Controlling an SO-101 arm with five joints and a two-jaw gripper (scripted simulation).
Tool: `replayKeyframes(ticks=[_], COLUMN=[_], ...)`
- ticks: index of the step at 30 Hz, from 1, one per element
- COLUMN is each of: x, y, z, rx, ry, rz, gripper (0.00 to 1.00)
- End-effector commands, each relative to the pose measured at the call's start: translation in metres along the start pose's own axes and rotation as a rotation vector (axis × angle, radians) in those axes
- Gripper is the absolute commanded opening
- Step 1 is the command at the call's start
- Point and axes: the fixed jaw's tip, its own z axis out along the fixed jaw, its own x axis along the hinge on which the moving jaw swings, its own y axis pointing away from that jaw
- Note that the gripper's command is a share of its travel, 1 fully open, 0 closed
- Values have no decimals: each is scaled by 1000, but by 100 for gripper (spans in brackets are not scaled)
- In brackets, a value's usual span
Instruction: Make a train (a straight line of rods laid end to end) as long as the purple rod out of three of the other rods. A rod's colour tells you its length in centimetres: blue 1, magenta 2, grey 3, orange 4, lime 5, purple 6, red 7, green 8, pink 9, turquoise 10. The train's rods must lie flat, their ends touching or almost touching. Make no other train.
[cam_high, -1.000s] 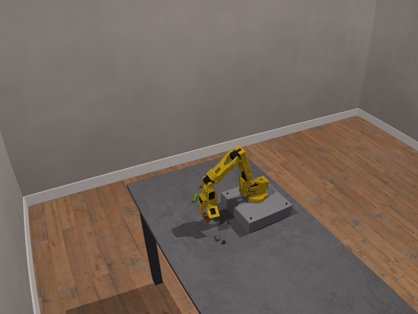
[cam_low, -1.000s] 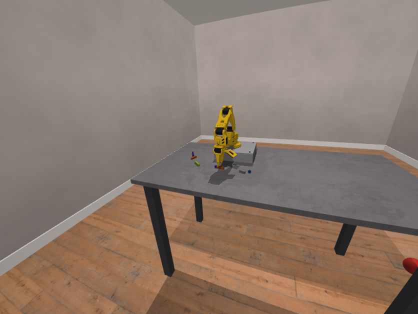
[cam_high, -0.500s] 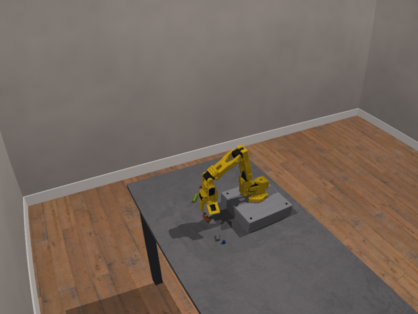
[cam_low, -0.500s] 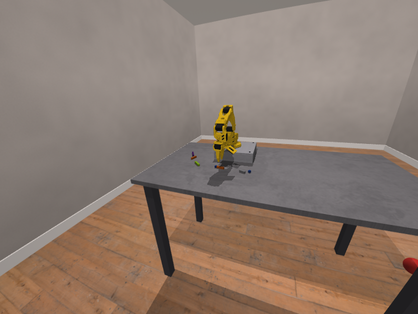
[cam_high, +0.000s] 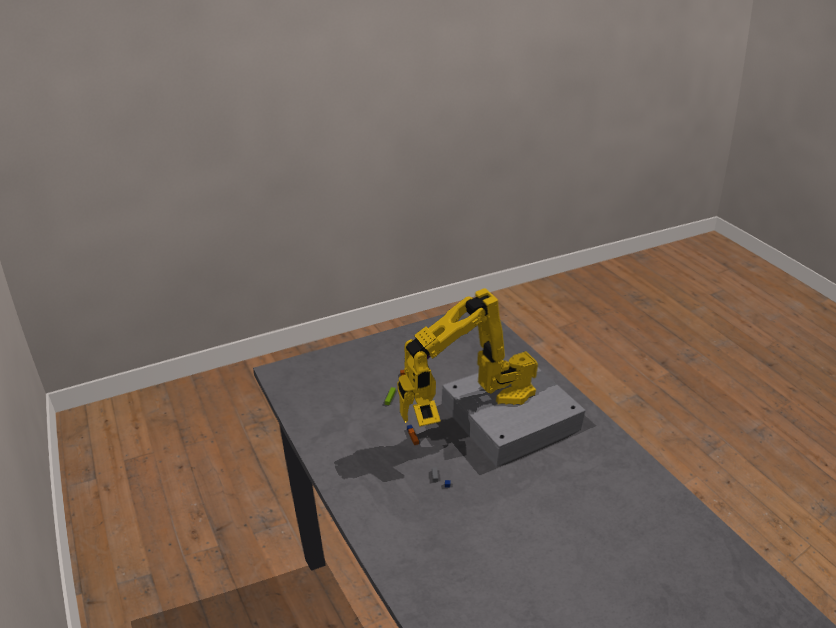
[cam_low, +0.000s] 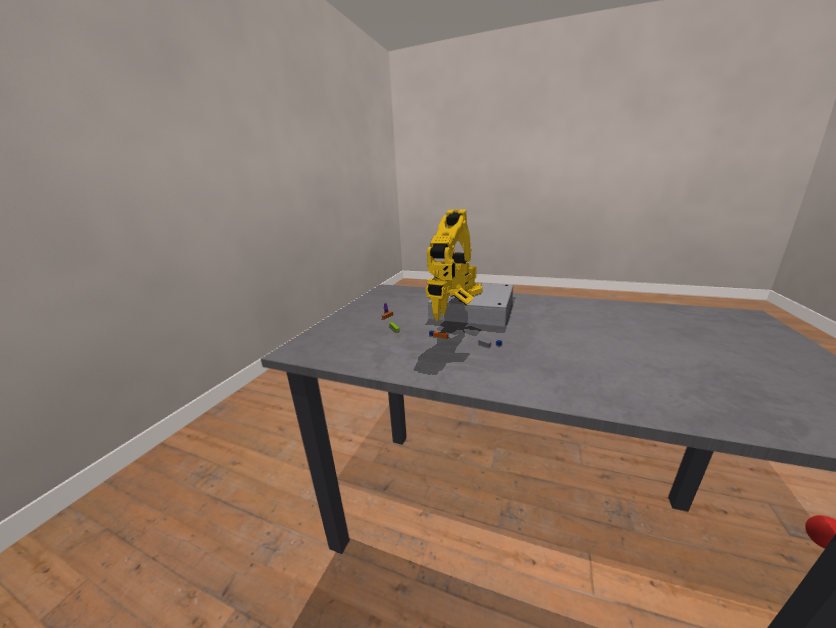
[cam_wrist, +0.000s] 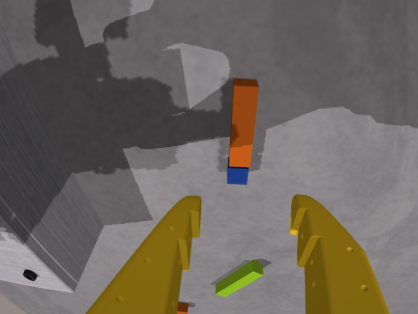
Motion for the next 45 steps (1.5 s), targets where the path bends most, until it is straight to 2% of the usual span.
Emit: replayKeyframes(ticks=[1, 18, 26, 29, 31, 32, 44, 45], x=[-1, -5, -39, -42, -57, -59, -114, -114], y=[-3, -4, -11, -12, -12, -12, -3, -3], z=[-4, -4, -4, -4, -4, -4, 0, 0], rx=[20, 20, 18, 17, 16, 16, 11, 11], ry=[-4, -4, 0, 0, 2, 2, 7, 7], rz=[-2, -46, -365, -393, -525, -541, -1012, -1012], gripper=[17, 17, 18, 18, 18, 18, 18, 18])
